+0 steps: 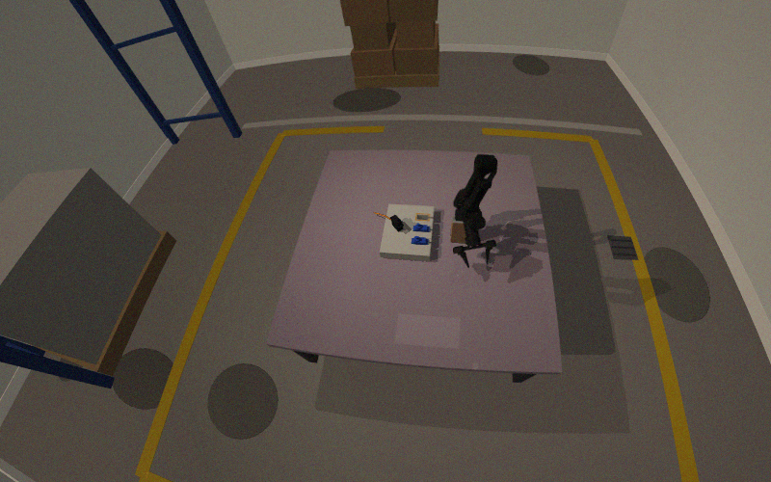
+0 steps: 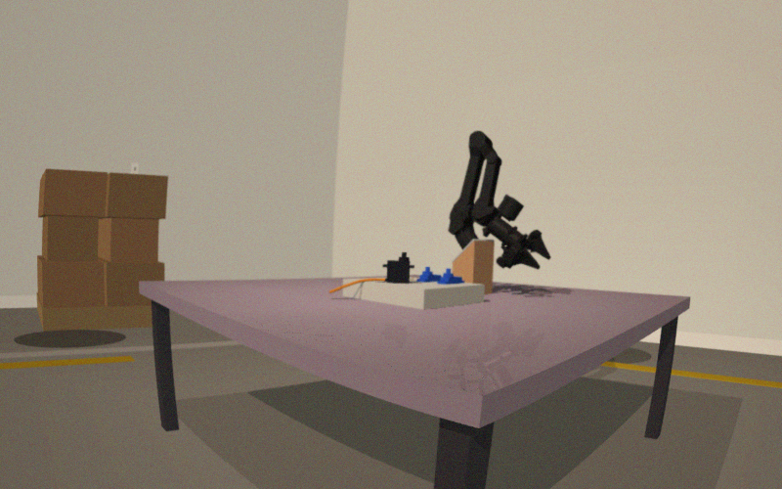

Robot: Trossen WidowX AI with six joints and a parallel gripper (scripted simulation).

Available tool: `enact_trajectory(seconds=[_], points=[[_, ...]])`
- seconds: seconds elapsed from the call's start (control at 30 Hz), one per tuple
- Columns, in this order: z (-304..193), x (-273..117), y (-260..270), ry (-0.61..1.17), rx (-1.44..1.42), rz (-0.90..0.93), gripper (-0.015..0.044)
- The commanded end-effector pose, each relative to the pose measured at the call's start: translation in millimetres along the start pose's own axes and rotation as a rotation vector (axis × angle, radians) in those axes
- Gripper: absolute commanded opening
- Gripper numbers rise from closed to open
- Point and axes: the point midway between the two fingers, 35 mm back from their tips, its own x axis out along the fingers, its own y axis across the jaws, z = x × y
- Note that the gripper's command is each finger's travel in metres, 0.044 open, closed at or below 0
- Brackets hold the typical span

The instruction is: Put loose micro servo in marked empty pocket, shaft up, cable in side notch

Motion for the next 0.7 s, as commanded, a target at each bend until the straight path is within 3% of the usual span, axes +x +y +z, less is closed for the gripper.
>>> enact_trajectory(seconds=[0.0,0.67], points=[[-1,0,1,0.001,0.005,0.003,0.0426],[-72,19,84,0.078,0.552,0.308,0.0440]])
